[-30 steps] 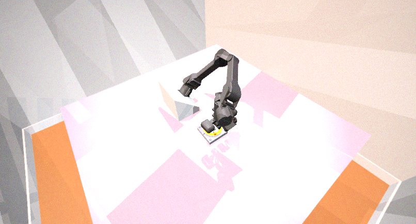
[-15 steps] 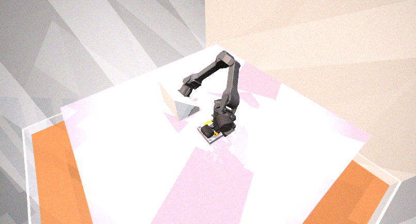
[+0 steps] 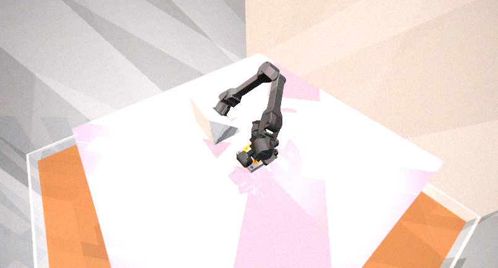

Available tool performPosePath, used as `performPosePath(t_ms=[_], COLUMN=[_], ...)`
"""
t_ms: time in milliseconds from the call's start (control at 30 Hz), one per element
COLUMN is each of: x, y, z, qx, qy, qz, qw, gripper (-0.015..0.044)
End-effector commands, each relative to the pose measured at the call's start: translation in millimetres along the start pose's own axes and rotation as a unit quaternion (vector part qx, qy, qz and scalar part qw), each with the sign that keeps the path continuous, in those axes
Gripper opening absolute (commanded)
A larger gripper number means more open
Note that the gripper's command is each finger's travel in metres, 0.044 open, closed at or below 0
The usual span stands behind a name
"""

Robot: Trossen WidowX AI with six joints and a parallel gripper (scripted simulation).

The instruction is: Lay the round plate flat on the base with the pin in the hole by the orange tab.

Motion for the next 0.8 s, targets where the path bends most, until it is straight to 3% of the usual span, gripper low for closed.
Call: performPosePath(t_ms=[0, 767], x=[1, 1], y=[7, 23], z=[-6, -20], qx=[0.004, 0.004], qy=[0.001, 0.002], qz=[0.004, 0.004], qw=[1.0, 1.0], gripper=[0.0, 0.0])
Point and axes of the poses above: the point midway between the two fingers, 35 mm back from their tips, its own x axis out along the fingers, its own z axis across the jaws, y = z × x, the point moved 1 cm from there along -x, back along the fingers, and after that the axes turned 8 degrees about -x, right-handed, at the moved point
